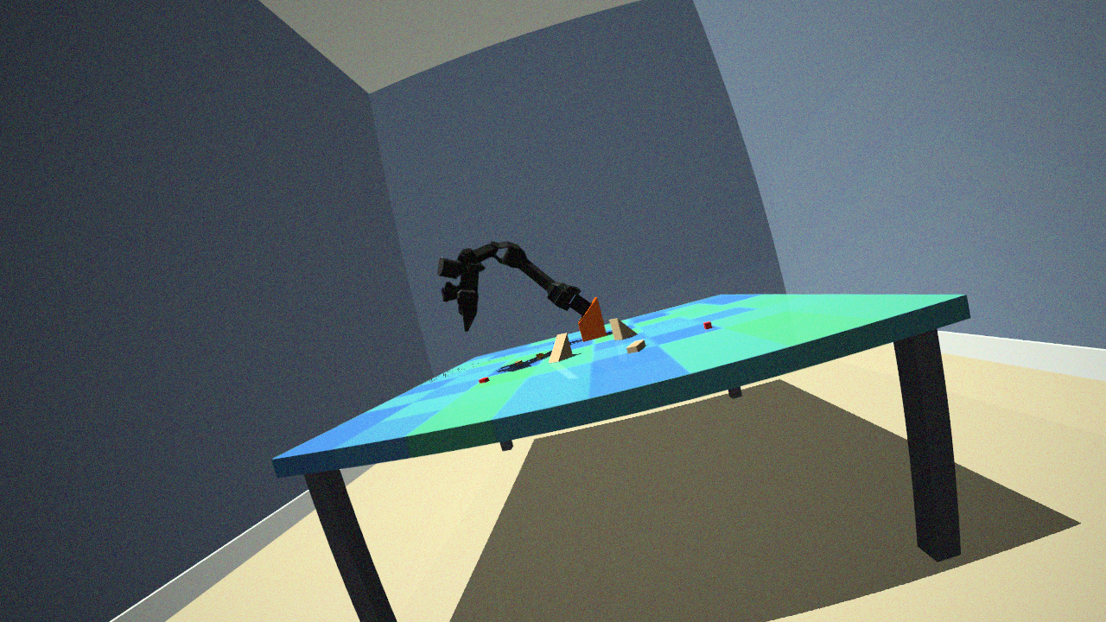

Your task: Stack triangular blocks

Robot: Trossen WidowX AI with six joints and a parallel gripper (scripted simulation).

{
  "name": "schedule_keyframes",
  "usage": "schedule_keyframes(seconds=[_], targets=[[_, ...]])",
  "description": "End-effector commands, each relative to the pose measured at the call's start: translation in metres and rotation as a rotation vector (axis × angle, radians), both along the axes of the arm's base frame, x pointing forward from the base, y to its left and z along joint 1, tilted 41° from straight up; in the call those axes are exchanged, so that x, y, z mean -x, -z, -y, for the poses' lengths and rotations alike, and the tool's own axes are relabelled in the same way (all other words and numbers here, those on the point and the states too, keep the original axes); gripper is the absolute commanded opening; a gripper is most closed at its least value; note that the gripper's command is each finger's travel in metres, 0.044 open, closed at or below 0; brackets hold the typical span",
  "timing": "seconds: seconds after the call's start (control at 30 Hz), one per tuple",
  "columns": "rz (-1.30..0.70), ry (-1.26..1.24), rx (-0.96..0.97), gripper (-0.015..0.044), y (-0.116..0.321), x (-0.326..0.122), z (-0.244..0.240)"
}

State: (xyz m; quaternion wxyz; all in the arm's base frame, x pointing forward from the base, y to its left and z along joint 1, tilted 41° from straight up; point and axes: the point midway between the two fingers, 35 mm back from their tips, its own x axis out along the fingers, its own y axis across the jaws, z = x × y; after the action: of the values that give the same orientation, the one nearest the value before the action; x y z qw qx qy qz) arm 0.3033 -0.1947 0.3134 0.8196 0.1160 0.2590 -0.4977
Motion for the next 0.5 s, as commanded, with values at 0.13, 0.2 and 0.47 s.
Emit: schedule_keyframes(seconds=[0.13, 0.2, 0.47], targets=[[-0.298, -0.128, -0.11, 0.044, 0.106, -0.045, -0.078], [-0.382, -0.158, -0.118, 0.044, 0.132, -0.049, -0.101], [-0.655, -0.241, -0.081, 0.044, 0.207, -0.04, -0.171]])
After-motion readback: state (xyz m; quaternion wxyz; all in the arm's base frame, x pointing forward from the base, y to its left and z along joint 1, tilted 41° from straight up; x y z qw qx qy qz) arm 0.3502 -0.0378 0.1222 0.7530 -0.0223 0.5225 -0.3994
